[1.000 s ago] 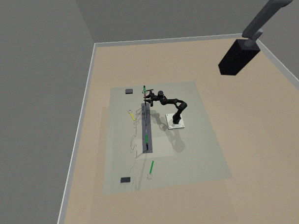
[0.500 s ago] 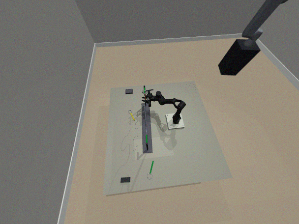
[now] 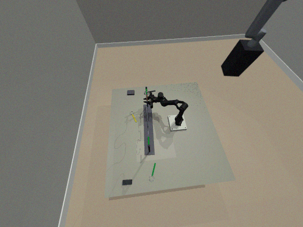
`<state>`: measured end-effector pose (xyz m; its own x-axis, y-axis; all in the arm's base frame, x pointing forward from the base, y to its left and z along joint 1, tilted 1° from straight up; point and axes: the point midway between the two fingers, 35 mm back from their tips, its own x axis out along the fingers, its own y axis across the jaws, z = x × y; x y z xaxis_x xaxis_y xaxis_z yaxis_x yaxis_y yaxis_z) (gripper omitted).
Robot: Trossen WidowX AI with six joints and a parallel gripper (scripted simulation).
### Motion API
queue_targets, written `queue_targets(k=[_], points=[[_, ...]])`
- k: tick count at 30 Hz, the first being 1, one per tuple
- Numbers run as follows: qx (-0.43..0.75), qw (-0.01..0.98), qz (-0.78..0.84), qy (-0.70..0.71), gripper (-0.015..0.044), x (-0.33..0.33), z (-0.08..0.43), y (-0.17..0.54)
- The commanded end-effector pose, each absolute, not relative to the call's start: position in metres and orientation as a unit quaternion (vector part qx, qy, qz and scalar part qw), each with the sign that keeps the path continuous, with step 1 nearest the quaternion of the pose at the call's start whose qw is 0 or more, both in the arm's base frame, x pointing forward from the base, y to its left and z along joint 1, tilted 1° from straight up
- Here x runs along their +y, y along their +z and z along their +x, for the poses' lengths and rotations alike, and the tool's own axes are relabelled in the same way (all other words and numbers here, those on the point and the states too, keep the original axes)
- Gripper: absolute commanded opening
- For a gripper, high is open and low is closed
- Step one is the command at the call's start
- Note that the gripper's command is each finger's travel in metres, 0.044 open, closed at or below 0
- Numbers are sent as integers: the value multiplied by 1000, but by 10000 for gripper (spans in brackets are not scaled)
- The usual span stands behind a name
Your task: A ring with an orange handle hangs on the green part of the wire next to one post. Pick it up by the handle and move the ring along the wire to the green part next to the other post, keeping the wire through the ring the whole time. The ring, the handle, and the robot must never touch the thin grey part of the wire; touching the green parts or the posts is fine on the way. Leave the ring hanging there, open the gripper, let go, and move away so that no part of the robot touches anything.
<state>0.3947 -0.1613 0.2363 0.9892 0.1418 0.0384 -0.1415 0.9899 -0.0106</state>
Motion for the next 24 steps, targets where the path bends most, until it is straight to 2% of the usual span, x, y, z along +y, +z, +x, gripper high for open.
queue_targets(k=[1, 11, 24], points=[[-20, 997, -4, 71, 107, -161, 395, 236], [-20, 997, -4, 71, -150, -161, 395, 236], [-21, 997, -6, 74, -150, -160, 395, 246]])
